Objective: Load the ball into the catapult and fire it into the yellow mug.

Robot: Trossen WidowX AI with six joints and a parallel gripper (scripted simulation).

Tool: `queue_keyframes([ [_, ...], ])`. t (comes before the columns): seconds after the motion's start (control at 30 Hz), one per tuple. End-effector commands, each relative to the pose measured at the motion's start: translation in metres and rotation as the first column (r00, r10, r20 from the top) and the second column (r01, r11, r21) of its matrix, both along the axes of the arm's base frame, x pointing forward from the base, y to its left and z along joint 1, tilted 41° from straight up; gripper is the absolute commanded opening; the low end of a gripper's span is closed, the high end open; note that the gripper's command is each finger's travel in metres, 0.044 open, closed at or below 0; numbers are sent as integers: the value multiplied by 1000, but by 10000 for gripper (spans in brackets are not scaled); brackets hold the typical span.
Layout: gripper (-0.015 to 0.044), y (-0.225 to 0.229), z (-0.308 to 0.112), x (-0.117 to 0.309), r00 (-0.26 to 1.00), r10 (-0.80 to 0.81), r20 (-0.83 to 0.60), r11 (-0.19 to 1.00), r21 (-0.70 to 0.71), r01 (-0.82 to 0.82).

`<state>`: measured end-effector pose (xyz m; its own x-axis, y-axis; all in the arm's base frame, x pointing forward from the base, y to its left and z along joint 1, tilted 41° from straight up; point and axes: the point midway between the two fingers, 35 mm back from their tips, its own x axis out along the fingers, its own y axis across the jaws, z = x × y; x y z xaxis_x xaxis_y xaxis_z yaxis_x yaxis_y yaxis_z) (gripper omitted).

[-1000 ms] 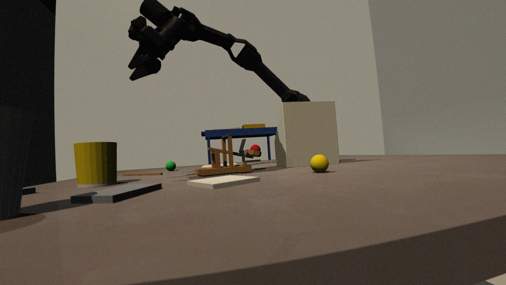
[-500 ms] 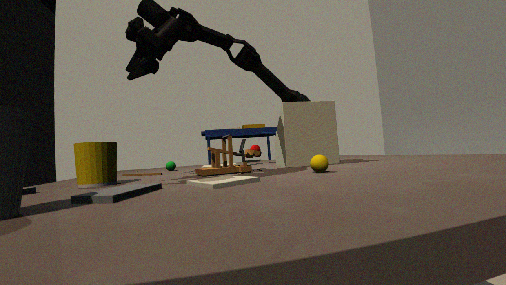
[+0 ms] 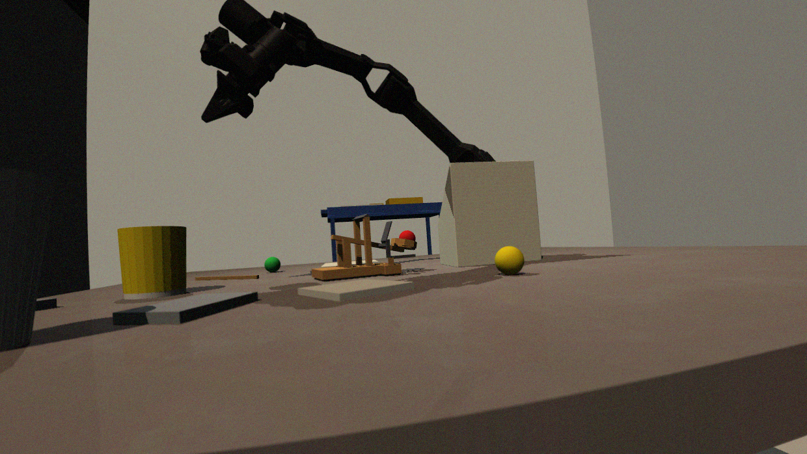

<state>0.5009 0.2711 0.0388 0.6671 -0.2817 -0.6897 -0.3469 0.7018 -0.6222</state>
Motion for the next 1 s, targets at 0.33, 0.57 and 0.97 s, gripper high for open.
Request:
queue_keyframes([
  [0.33, 0, -1, -49, -48, 981, 55, -188, 983, -162, -87],
  [0.57, 0, -10, -86, -94, 933, 73, -353, 935, -300, -187],
  [0.97, 0, -38, -124, -171, 801, 31, -598, 782, -485, -392],
])
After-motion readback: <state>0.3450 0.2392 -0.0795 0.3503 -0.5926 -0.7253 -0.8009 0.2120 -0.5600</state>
